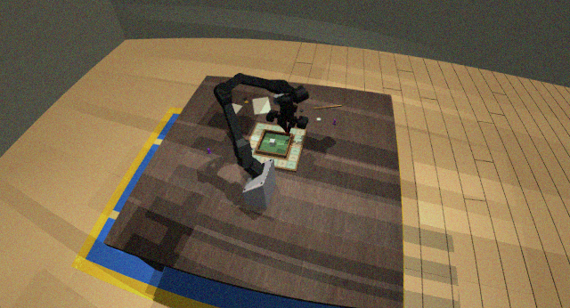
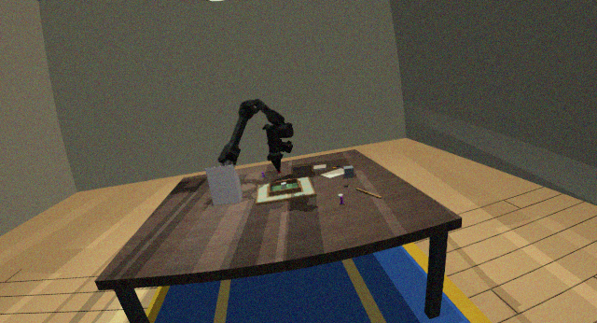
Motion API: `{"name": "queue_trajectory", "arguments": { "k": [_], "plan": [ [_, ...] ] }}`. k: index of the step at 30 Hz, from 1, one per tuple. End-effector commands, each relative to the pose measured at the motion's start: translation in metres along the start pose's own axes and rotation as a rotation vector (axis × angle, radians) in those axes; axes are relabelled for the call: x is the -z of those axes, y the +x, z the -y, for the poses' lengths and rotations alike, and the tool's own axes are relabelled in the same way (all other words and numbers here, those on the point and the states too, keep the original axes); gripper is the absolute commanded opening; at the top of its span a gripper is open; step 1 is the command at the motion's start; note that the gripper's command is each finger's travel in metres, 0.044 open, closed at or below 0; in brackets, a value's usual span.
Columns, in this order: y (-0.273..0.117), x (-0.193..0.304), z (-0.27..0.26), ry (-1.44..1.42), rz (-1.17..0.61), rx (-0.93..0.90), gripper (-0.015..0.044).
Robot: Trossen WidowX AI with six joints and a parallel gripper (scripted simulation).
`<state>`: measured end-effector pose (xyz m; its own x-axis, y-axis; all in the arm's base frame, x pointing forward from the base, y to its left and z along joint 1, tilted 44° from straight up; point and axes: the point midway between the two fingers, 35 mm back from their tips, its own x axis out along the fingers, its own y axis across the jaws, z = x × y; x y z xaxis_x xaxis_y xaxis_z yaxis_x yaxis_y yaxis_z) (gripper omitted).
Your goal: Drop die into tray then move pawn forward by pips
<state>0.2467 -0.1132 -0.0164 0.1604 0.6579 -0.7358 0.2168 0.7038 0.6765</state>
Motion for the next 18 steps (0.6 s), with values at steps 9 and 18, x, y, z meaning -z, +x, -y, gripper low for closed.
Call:
{"name": "queue_trajectory", "arguments": {
  "k": [9, 18],
  "plan": [
    [0.033, -0.051, 0.017, 0.002, -0.004, -0.009, 0.0],
    [0.06, -0.082, 0.027, -0.001, -0.003, -0.017, 0.0]
  ]
}}
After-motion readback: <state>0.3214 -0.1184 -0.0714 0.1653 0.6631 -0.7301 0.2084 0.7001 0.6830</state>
